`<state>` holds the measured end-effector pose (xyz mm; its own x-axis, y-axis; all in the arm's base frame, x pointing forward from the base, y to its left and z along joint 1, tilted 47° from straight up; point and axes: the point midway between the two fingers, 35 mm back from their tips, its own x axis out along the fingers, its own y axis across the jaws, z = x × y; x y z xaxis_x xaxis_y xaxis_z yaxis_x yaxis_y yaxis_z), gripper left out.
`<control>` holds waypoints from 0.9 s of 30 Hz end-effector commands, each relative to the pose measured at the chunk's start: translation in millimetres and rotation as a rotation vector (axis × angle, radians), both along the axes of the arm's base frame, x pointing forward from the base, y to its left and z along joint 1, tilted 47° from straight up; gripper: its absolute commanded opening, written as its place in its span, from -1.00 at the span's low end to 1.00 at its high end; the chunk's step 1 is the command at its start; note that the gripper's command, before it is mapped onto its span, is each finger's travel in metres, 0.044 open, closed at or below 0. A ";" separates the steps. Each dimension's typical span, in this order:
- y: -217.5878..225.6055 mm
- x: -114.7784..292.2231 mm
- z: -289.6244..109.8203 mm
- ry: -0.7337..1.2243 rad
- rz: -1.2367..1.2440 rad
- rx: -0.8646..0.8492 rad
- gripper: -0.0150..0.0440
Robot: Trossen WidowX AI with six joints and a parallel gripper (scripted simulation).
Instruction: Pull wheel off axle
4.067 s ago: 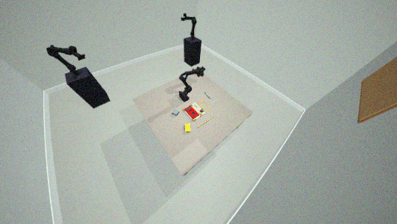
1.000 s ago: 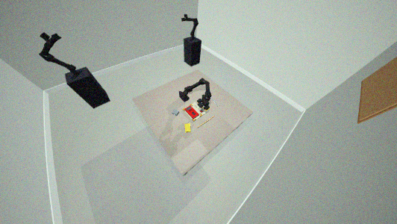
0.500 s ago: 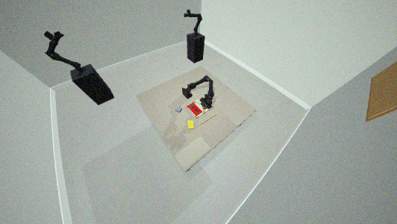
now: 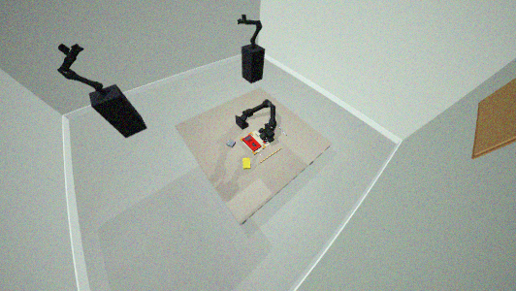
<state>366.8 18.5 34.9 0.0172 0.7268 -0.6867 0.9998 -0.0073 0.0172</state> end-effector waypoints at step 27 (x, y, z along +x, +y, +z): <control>-8.4 0.9 7.2 -0.007 -0.001 -0.002 -0.49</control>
